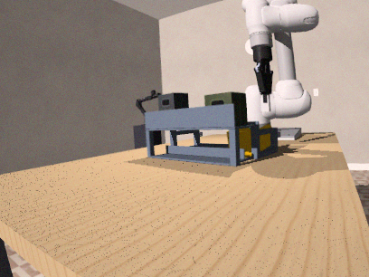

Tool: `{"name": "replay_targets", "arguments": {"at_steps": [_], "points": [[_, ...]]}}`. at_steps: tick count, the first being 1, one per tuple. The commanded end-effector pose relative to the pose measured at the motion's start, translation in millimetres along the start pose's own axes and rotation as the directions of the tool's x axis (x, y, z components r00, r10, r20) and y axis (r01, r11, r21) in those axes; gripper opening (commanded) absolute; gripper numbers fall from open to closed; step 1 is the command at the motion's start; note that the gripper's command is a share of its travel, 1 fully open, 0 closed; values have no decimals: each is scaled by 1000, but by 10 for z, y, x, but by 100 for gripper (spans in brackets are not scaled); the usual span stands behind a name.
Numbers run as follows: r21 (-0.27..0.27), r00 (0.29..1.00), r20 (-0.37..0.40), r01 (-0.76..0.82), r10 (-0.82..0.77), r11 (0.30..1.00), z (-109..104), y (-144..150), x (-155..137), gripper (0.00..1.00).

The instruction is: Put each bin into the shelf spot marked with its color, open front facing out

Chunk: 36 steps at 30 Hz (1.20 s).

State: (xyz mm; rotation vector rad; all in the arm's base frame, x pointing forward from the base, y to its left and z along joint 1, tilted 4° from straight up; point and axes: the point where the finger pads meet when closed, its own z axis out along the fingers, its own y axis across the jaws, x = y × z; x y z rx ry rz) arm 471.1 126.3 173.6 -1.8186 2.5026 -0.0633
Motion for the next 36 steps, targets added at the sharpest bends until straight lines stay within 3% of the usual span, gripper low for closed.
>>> {"name": "replay_targets", "arguments": {"at_steps": [1,23,36], "points": [[3,1000,7,3,-3,1000,10,7,-18,10],[3,1000,7,3,-3,1000,17,5,-15,10],[3,1000,8,3,-3,1000,165,5,-15,10]]}}
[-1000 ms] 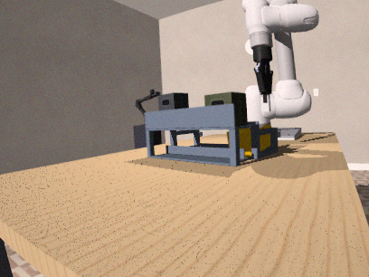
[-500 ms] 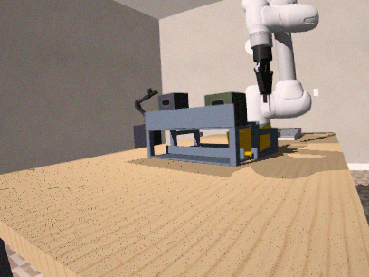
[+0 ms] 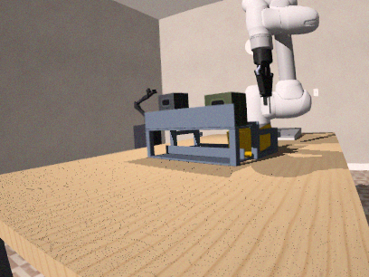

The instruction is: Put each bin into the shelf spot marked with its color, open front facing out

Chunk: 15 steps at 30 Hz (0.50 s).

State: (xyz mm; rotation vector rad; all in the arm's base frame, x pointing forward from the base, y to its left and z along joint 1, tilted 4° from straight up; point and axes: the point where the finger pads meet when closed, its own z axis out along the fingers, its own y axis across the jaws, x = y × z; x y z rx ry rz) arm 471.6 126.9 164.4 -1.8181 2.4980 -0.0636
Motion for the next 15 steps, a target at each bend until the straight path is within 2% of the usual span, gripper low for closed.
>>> {"name": "replay_targets", "arguments": {"at_steps": [1,13,15], "points": [[0,1000,5,1,-1,1000,98,3,-8,10],[0,1000,5,1,-1,1000,495,5,-6,10],[0,1000,5,1,-1,1000,495,5,-6,10]]}}
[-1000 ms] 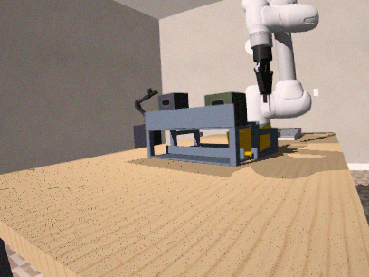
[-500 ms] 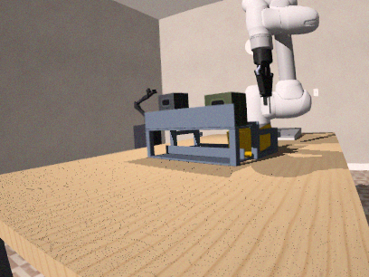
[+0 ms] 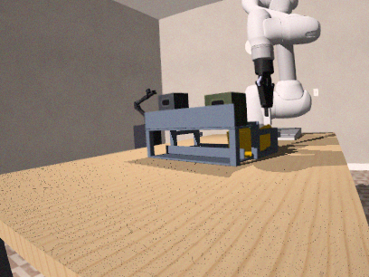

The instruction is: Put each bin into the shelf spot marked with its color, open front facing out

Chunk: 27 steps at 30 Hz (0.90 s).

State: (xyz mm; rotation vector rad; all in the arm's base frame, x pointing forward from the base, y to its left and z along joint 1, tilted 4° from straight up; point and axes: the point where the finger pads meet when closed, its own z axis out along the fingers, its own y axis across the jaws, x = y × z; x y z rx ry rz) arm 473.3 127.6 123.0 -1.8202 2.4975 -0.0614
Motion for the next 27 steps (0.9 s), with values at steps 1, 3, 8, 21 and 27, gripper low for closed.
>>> {"name": "replay_targets", "arguments": {"at_steps": [1,3,8,21,27], "points": [[2,1000,4,0,0,1000,116,-7,-1,10],[2,1000,4,0,0,1000,186,-7,-1,10],[2,1000,4,0,0,1000,347,-7,0,10],[2,1000,4,-1,1,1000,582,-6,2,10],[2,1000,4,-1,1,1000,631,-6,2,10]]}}
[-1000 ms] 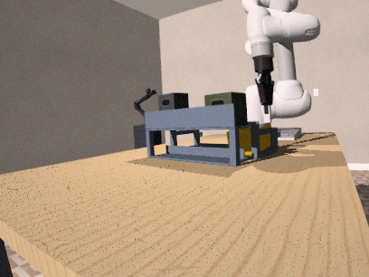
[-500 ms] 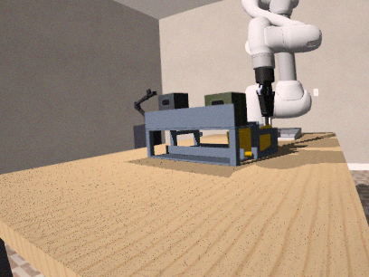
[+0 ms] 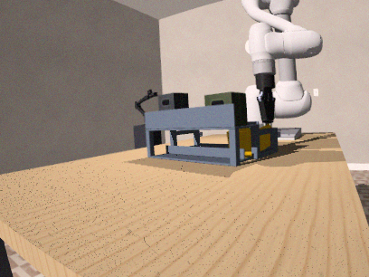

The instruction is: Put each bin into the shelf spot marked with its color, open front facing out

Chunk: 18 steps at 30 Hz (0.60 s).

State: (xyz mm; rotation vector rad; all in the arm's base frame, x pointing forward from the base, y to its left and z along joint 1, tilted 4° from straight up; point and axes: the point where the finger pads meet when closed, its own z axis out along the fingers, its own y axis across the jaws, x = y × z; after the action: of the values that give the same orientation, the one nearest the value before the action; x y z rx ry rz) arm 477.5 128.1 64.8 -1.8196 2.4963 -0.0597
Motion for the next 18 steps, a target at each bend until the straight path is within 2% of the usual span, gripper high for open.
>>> {"name": "replay_targets", "arguments": {"at_steps": [1,18], "points": [[2,1000,2,-1,1,1000,51,-4,10,10],[1,1000,0,-2,2,1000,67,-11,26,10]]}}
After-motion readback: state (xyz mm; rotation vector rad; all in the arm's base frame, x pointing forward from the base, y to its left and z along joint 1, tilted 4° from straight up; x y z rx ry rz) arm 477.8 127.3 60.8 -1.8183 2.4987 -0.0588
